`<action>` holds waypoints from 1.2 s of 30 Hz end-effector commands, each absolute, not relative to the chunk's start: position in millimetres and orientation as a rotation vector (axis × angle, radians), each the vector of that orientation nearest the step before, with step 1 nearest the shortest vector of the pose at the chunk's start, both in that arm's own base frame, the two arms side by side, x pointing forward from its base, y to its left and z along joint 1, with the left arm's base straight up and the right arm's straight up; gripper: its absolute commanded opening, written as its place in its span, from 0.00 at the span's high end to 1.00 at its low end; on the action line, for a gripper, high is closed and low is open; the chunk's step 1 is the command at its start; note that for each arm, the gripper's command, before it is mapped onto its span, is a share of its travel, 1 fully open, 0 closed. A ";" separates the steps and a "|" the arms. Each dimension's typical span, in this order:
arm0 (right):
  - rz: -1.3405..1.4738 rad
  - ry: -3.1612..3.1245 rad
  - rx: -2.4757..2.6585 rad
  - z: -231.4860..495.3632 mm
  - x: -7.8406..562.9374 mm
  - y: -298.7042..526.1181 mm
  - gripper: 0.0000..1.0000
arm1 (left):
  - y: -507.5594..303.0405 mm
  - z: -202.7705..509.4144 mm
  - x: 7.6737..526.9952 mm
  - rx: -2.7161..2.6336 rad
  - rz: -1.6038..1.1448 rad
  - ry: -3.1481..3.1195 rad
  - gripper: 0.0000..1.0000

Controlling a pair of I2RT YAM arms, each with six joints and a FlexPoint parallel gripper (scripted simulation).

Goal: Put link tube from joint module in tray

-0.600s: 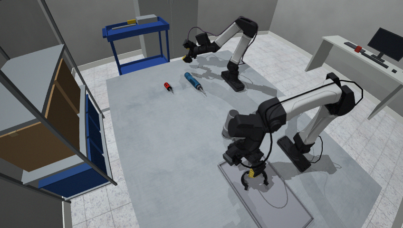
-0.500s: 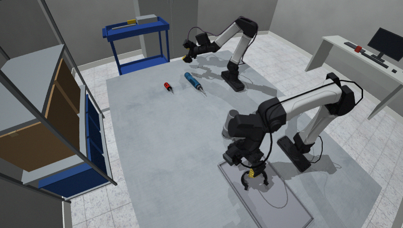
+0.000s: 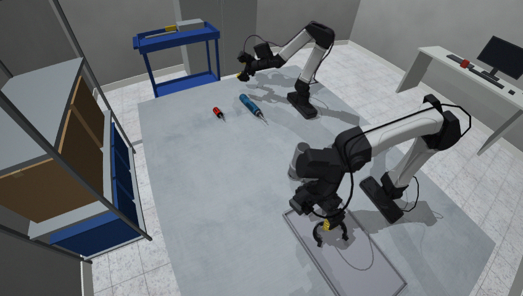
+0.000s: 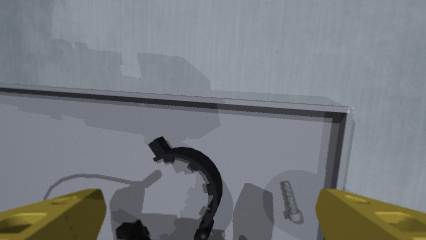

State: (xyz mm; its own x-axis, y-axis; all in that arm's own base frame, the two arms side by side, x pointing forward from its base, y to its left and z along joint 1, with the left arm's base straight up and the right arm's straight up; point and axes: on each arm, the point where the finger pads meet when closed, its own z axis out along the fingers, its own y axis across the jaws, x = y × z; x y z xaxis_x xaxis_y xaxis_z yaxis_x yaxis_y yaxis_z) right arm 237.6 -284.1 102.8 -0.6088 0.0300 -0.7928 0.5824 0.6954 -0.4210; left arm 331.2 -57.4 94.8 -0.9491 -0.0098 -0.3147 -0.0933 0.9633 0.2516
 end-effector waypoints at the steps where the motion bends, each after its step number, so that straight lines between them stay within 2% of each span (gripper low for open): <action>1: -0.870 2.081 0.472 107.4 238.9 -285.5 0.00 | -58.3 97.7 331.4 -0.067 0.372 2.798 0.00; 9: -0.743 2.129 0.403 116.7 272.3 -260.3 0.00 | -92.3 121.2 301.4 0.228 0.229 2.827 0.00; 14: -0.580 2.181 0.270 137.1 318.6 -210.9 0.00 | -142.8 160.5 266.0 0.592 0.033 2.758 0.00; 17: -0.558 2.190 0.246 142.3 325.8 -200.5 0.00 | -151.1 167.4 260.4 0.647 0.003 2.738 0.00; 24: -0.265 2.221 -0.070 205.8 374.8 -67.5 0.00 | -206.7 211.5 227.7 0.979 -0.184 2.579 0.00; 31: -0.017 2.201 -0.381 273.7 354.7 64.0 0.00 | -230.6 224.2 218.3 1.091 -0.239 2.521 0.00; 33: -0.017 2.201 -0.381 273.7 354.7 64.0 0.00 | -230.6 224.2 218.3 1.091 -0.239 2.521 0.00; 35: 0.070 2.198 -0.487 296.2 331.8 103.9 0.00 | -232.1 229.8 220.1 1.078 -0.253 2.494 0.22; 36: 0.111 2.190 -0.538 307.5 318.5 120.7 0.00 | -232.1 230.9 220.8 1.071 -0.259 2.482 0.23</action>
